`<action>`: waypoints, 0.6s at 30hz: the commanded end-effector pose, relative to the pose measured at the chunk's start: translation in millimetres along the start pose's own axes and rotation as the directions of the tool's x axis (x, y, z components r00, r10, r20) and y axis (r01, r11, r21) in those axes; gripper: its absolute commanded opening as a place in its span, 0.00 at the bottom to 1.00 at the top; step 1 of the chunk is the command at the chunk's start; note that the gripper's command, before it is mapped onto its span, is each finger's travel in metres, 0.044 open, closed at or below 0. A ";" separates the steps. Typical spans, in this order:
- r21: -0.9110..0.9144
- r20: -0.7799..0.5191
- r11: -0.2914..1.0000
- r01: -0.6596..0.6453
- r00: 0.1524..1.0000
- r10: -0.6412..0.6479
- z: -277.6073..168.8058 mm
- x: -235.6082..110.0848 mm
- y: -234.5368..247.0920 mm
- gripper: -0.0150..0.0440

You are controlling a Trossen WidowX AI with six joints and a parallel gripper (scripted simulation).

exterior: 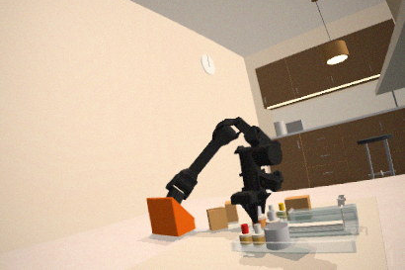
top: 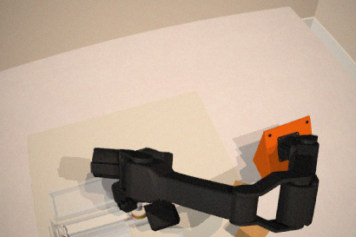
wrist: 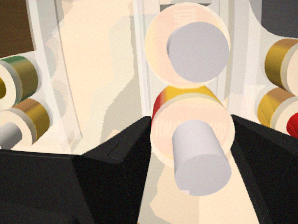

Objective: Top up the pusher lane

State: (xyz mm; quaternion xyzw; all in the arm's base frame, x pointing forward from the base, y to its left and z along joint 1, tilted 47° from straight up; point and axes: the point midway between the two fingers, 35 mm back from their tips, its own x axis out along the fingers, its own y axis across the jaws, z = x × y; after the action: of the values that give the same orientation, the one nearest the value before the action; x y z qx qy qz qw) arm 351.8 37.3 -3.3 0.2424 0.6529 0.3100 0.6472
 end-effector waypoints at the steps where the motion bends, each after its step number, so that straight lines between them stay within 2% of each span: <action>1: -0.010 0.014 1.000 -0.009 1.000 0.009 3.6 2.3 1.9 0.25; 18: -0.010 0.014 1.000 -0.009 1.000 0.009 2.4 8.7 2.4 0.25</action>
State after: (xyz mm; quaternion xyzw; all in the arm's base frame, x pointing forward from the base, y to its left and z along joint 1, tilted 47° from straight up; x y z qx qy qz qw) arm 351.1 42.6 -7.7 0.2423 0.6515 0.3108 0.6483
